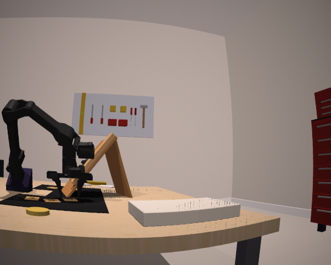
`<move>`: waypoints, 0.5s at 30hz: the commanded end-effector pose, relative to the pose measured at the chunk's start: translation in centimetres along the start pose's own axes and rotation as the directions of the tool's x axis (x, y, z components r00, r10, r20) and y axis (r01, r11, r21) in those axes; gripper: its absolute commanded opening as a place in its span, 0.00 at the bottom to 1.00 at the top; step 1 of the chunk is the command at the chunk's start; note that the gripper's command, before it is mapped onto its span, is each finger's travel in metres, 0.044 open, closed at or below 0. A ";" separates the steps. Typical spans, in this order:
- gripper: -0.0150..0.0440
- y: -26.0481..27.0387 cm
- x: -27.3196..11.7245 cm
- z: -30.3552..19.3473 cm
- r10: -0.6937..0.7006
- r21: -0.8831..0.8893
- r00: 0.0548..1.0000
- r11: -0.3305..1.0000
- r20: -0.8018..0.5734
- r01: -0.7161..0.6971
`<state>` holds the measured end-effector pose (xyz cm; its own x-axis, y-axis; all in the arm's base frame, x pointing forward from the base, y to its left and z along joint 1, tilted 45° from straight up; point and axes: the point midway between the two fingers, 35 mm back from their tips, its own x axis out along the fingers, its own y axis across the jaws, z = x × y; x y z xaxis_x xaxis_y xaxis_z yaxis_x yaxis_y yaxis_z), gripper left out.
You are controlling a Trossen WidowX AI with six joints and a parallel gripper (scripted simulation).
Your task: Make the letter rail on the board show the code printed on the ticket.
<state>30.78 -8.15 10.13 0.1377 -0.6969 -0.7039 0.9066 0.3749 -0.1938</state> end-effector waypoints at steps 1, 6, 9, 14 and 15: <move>0.83 -0.1 0.6 0.0 -0.005 -0.004 1.000 1.000 0.000 0.005; 0.83 -0.1 0.9 0.0 -0.005 -0.004 1.000 1.000 0.000 0.005; 0.83 -0.1 0.9 0.0 -0.005 -0.004 1.000 1.000 0.000 0.005; 0.76 -0.1 0.9 0.0 -0.005 -0.004 1.000 1.000 0.000 0.005; 0.75 -0.1 0.9 0.0 -0.005 -0.004 1.000 1.000 0.000 0.005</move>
<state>30.77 -8.77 9.56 0.1331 -0.6990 -0.7027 0.9070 0.3717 -0.1979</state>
